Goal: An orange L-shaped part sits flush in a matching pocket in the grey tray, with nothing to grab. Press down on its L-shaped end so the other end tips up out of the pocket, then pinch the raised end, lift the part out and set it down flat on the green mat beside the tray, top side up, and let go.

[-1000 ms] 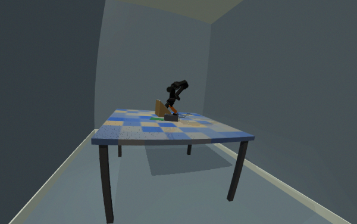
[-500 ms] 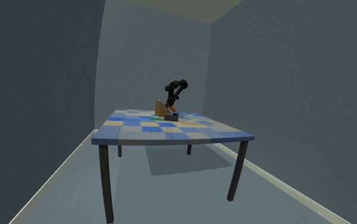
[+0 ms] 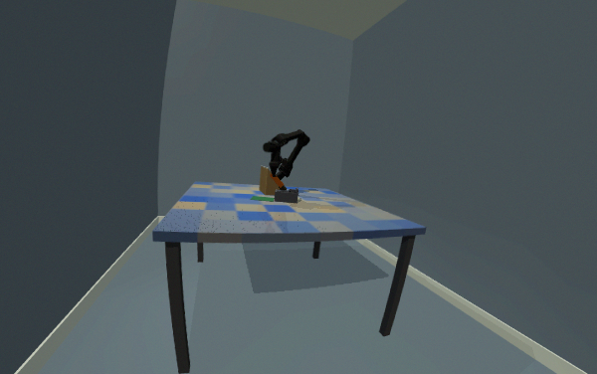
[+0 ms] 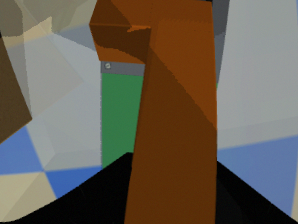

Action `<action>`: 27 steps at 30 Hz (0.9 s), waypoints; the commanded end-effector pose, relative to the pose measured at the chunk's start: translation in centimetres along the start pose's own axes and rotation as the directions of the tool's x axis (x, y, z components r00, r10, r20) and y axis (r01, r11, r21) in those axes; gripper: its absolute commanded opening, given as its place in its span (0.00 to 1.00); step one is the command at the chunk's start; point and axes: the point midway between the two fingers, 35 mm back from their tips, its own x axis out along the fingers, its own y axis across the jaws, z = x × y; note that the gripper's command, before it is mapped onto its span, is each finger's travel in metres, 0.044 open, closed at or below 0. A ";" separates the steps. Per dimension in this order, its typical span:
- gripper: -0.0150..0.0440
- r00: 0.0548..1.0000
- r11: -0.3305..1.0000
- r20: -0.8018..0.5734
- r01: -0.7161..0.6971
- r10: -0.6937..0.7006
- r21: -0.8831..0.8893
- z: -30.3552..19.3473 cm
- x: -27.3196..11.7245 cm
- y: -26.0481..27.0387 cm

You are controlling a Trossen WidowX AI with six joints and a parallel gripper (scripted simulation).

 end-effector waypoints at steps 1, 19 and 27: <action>0.25 1.000 1.000 -0.003 -0.003 0.003 -0.003 -1.8 0.0 0.2; 0.25 1.000 1.000 -0.008 -0.002 0.002 -0.003 -8.5 0.0 0.9; 0.25 1.000 1.000 -0.008 -0.002 0.002 -0.003 -8.5 0.8 0.9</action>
